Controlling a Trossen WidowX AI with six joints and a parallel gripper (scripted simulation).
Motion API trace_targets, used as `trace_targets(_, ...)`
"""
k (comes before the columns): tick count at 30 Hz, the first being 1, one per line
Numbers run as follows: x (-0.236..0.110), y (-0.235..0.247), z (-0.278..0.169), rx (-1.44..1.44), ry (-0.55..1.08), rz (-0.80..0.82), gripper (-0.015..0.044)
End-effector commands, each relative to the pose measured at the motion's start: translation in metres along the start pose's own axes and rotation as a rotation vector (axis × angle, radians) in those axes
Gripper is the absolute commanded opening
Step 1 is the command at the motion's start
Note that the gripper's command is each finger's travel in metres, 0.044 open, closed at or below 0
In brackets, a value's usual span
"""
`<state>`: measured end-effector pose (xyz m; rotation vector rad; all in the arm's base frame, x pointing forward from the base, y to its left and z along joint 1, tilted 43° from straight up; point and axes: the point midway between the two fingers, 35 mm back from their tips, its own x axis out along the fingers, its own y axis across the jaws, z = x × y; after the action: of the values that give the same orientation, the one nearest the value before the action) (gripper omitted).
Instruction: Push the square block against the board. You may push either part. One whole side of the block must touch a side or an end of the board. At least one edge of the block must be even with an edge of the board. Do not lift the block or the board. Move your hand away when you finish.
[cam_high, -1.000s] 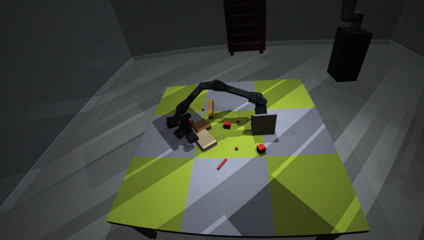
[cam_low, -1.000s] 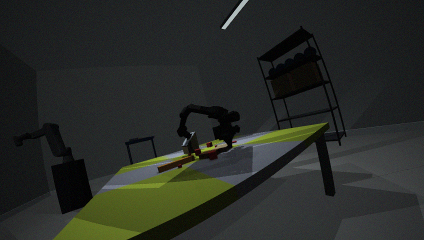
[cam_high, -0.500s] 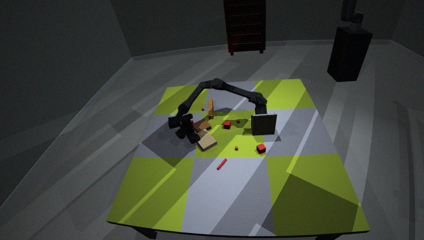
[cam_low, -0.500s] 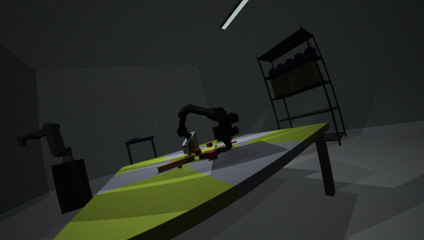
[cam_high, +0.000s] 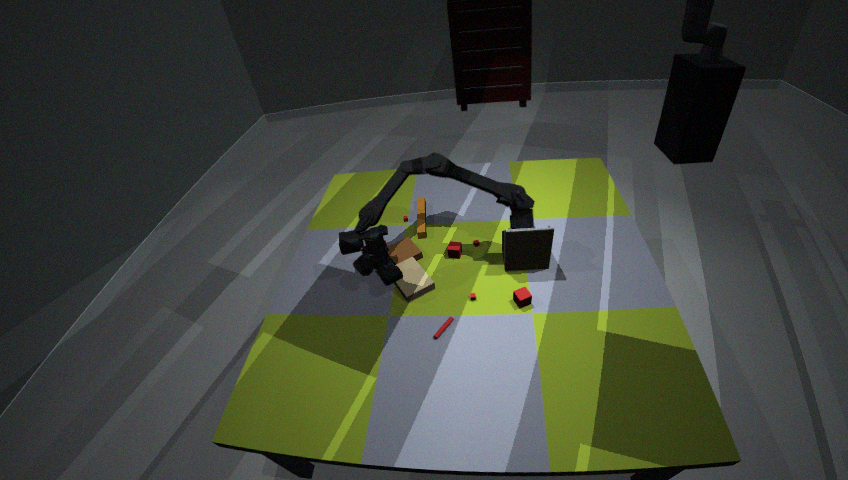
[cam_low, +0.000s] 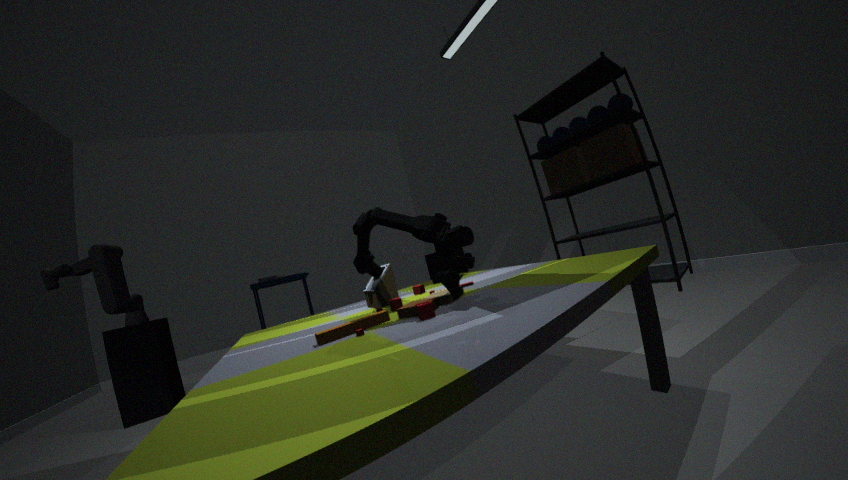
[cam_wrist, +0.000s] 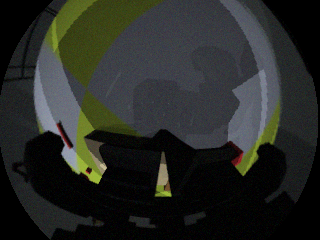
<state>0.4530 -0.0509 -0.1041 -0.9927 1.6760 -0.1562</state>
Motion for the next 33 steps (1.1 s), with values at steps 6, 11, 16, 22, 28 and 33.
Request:
trace_targets(6, 0.000, -0.001, 0.015, -0.005, 0.001, -0.004, 0.0000)
trace_targets(11, 0.000, -0.001, 0.023, -0.005, 0.000, -0.004, 0.0000)
trace_targets(16, 0.000, -0.001, 0.031, -0.004, 0.000, -0.004, 0.0000)
trace_targets(22, 0.000, 0.000, 0.041, -0.004, 0.000, -0.004, 0.0000)
trace_targets(28, -0.003, 0.000, 0.042, -0.009, 0.000, -0.004, 0.0000)
trace_targets(33, -0.055, 0.001, 0.042, -0.004, -0.001, -0.002, 0.0000)
